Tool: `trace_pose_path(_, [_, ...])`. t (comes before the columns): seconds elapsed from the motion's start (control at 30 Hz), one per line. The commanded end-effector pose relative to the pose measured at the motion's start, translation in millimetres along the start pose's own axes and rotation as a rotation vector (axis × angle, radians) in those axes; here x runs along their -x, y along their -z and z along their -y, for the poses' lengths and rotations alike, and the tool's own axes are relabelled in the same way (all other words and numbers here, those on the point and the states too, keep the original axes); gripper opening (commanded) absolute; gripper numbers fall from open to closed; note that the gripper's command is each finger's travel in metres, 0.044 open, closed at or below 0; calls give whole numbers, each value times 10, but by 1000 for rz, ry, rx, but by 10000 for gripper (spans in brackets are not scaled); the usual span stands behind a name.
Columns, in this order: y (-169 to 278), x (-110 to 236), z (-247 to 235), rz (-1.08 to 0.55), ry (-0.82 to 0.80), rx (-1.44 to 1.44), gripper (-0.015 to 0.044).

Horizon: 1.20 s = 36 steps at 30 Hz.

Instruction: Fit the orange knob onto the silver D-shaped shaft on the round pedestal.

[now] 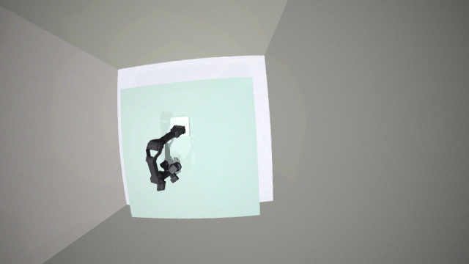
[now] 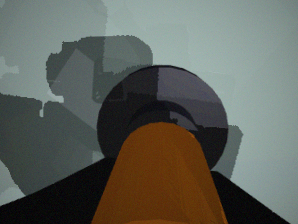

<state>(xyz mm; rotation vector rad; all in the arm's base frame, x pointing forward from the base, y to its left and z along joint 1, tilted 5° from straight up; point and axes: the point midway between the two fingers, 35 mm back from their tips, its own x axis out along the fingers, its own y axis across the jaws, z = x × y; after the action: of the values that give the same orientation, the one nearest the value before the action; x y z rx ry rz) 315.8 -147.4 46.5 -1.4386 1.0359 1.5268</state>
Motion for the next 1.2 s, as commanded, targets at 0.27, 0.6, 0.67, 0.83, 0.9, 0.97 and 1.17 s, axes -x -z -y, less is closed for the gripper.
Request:
trace_pose_path(0.27, [11,-6,2,-4,0,26,0])
trace_pose_path(0.6, [6,-78,-3,-4,0,-45,0])
trace_pose_path(0.67, [6,-94,-5,-4,0,-59,0])
trace_pose_path(0.83, [9,-129,-6,-4,0,-45,0])
trace_pose_path(0.9, [10,-143,-7,-4,0,-31,0])
trace_pose_path(0.97, [12,-155,-7,-4,0,-17,0])
trace_pose_path(1.17, [1,-139,0,0,3,-27,0])
